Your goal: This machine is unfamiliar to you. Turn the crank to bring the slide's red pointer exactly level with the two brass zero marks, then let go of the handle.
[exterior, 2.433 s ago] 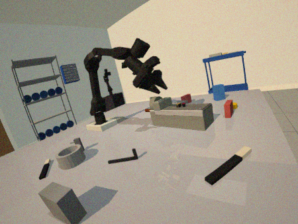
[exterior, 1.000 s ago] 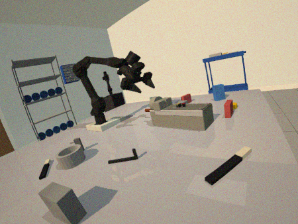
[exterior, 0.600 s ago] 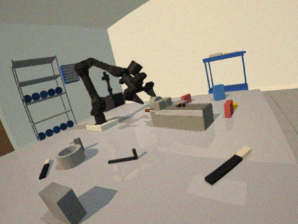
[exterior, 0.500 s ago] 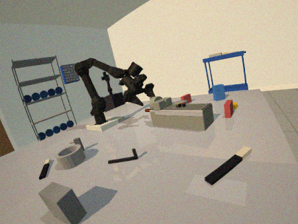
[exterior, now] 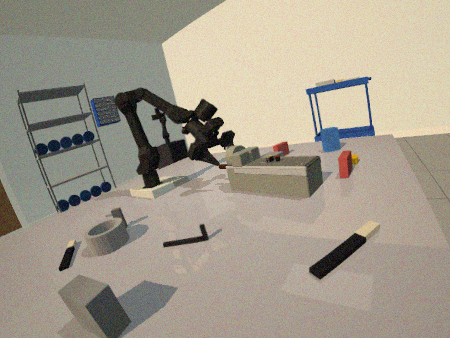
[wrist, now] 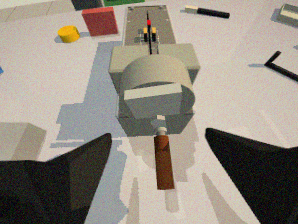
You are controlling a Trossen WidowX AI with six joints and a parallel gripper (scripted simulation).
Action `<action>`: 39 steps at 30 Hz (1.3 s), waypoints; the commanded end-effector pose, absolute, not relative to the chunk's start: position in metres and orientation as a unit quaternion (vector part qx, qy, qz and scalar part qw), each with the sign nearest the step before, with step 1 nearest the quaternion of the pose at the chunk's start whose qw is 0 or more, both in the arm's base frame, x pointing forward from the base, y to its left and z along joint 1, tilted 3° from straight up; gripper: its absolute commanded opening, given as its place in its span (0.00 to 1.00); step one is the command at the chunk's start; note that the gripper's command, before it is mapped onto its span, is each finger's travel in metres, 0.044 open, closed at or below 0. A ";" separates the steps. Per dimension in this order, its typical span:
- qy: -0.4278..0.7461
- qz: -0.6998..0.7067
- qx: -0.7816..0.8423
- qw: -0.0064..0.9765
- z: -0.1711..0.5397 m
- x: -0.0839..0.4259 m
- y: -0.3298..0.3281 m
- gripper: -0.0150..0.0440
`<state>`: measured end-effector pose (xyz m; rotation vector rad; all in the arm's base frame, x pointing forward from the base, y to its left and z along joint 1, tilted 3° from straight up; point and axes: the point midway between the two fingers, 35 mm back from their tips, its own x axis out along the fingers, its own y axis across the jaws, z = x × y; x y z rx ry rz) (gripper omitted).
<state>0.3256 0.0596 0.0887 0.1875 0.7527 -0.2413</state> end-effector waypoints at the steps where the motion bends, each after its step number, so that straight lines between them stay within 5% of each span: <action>1: 0.371 -0.121 0.089 0.916 0.078 0.324 0.059 1.00; 25: 0.371 -0.121 0.088 0.916 0.043 0.322 0.060 1.00; 39: 0.371 -0.121 0.088 0.916 0.043 0.322 0.060 0.38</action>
